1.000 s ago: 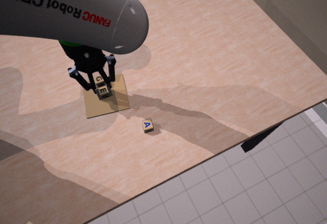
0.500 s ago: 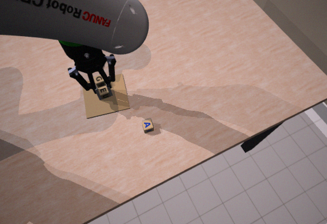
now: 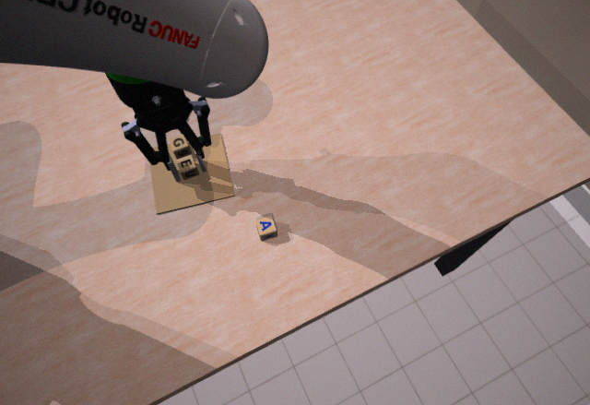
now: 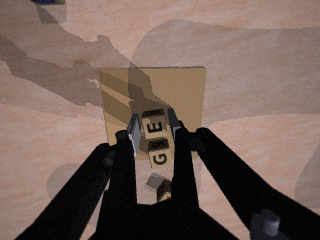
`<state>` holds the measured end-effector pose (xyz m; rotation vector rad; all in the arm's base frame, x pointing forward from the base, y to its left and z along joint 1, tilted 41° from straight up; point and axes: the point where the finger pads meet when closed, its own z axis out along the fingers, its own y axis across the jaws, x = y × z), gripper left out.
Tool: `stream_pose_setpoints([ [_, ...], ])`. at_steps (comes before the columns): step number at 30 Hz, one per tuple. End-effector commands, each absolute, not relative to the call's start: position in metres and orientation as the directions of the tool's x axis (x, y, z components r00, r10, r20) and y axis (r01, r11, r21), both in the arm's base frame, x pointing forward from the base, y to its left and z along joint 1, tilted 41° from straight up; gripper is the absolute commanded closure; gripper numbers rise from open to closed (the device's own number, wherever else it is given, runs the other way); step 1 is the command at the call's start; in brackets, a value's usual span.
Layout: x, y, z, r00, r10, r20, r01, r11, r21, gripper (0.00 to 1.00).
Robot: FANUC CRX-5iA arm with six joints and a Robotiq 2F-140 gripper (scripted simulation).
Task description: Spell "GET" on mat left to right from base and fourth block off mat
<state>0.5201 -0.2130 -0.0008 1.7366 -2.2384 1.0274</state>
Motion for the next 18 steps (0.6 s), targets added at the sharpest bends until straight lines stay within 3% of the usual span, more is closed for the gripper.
stream_pose_setpoints([
  [1,0.52,-0.213,-0.001,-0.33,-0.809,0.486,-0.896,0.107,-0.431,0.72],
  [18,0.516,-0.205,0.01,-0.33,-0.809,0.486,-0.896,0.107,-0.431,0.72],
])
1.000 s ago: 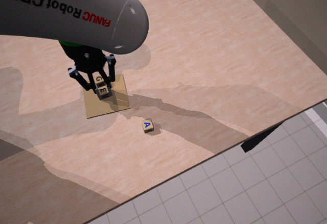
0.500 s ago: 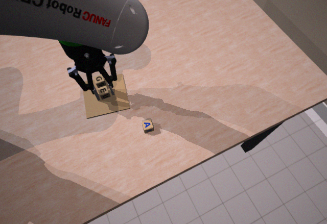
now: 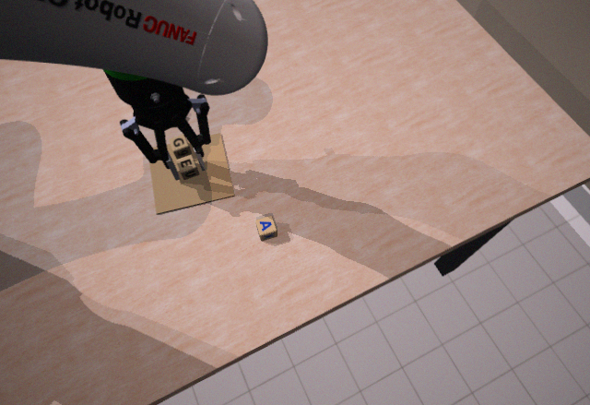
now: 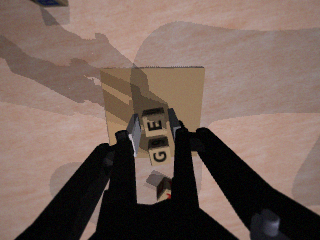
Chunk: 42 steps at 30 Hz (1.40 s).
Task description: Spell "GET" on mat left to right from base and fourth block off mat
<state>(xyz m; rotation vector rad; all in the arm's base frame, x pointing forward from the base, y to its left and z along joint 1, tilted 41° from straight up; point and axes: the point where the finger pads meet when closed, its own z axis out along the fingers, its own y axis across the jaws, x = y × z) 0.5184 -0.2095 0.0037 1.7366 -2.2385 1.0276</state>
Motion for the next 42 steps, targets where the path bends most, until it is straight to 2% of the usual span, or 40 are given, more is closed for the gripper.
stream_pose_setpoints([
  [1,0.515,-0.202,0.013,-0.33,-0.809,0.486,-0.896,0.107,-0.431,0.72],
  [25,0.493,-0.161,0.068,-0.33,-0.809,0.486,-0.896,0.107,-0.431,0.72],
  [26,0.493,-0.161,0.068,-0.33,-0.809,0.486,-0.896,0.107,-0.431,0.0],
  [42,0.493,-0.161,0.068,-0.33,-0.809,0.486,-0.896,0.107,-0.431,0.0],
])
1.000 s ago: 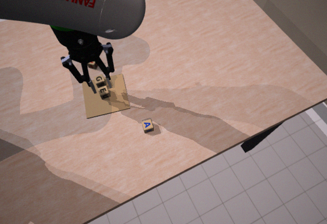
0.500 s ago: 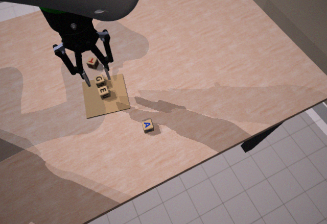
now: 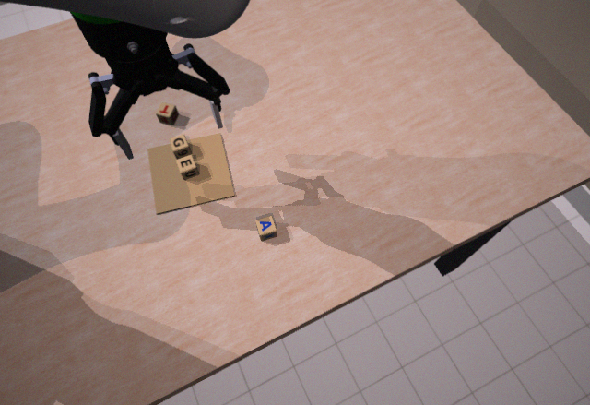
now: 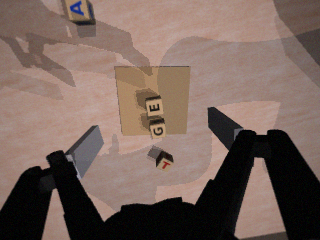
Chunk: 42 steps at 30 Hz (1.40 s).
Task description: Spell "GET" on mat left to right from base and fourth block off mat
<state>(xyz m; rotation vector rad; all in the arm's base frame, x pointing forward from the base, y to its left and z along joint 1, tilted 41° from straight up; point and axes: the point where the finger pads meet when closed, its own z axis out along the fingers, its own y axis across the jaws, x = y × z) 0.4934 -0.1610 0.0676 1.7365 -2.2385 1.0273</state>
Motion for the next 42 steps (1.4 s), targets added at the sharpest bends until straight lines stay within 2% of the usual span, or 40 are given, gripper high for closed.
stream_pose_setpoints([
  [1,0.493,-0.161,0.068,-0.33,-0.809,0.486,-0.896,0.107,-0.431,0.0],
  [14,0.497,-0.156,0.064,-0.438,-0.79,0.428,-0.849,0.207,-0.487,0.0],
  [26,0.505,-0.141,0.054,-0.693,-0.679,0.243,-0.658,0.458,-0.598,0.0],
  [31,0.506,-0.138,0.052,-0.739,-0.644,0.199,-0.606,0.506,-0.614,0.0],
  [42,0.513,-0.124,0.043,-0.887,-0.462,0.006,-0.357,0.677,-0.644,0.0],
])
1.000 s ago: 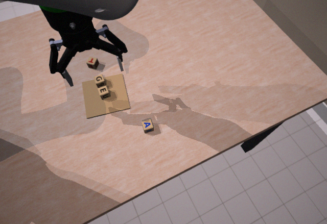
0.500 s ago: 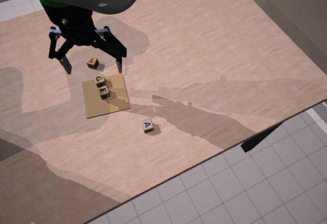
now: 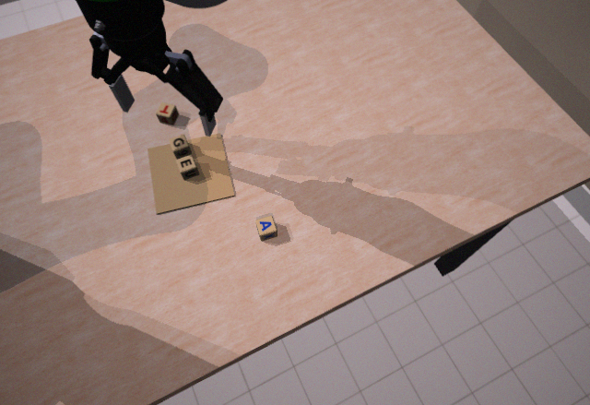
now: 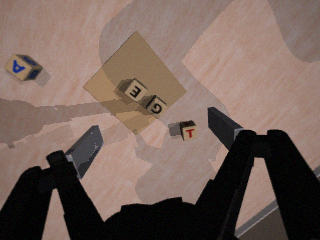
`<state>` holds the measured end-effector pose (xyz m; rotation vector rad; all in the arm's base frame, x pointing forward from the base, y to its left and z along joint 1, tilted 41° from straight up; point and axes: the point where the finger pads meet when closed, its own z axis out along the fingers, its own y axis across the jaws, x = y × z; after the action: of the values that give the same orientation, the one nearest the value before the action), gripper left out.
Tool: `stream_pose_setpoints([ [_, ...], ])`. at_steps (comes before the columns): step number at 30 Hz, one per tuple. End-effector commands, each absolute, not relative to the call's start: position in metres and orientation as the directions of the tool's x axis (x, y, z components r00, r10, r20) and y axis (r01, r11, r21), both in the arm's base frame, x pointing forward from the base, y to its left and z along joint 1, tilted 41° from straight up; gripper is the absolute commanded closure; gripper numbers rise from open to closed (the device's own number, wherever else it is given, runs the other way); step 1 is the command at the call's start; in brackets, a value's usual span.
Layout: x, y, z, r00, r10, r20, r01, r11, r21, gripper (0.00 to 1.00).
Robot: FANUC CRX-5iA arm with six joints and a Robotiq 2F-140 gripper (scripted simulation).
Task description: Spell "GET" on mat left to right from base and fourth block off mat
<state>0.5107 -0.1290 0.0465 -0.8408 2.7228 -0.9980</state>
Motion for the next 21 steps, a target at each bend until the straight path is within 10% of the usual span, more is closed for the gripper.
stream_pose_setpoints([
  [1,0.514,-0.123,0.043,-0.895,-0.446,-0.01,-0.336,0.688,-0.644,0.0],
  [21,0.523,-0.101,0.028,-0.95,-0.084,-0.301,0.108,0.815,-0.569,0.0],
])
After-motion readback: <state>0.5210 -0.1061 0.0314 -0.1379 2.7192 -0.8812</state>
